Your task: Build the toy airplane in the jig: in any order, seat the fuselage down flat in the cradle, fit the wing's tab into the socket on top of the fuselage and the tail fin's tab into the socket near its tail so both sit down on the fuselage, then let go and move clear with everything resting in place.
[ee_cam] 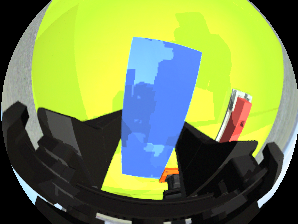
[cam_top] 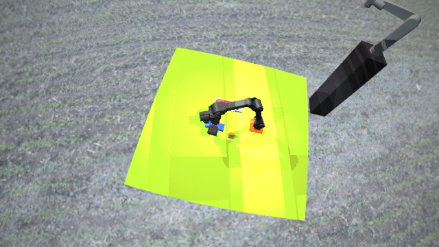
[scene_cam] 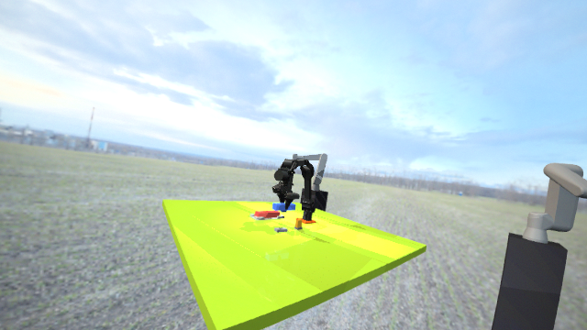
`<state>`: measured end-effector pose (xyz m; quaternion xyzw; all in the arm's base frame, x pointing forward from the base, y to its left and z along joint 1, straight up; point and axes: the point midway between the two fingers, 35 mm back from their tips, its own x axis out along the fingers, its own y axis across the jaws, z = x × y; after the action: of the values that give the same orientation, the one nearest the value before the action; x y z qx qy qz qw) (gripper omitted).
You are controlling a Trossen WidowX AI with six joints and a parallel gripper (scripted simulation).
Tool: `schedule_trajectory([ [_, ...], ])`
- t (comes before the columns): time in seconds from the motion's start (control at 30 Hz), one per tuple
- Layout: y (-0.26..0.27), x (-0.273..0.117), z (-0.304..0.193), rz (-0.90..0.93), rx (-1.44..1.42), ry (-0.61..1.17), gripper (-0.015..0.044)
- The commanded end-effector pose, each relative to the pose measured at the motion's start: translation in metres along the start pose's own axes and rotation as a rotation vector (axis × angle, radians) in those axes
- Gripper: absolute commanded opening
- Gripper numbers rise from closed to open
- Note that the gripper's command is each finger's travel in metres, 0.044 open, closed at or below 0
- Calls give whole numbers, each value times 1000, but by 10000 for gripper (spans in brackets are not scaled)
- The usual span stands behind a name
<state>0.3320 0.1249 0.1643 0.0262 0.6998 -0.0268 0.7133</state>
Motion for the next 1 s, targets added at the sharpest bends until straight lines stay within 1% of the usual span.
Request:
schedule_trajectory([
  [0.0, 0, -17, -1, 10, 6, -12, 0],
  [0.2, -5, -16, 0, 10, 32, -12, 0],
  [0.97, -78, -4, 14, 6, 425, -13, 0],
])
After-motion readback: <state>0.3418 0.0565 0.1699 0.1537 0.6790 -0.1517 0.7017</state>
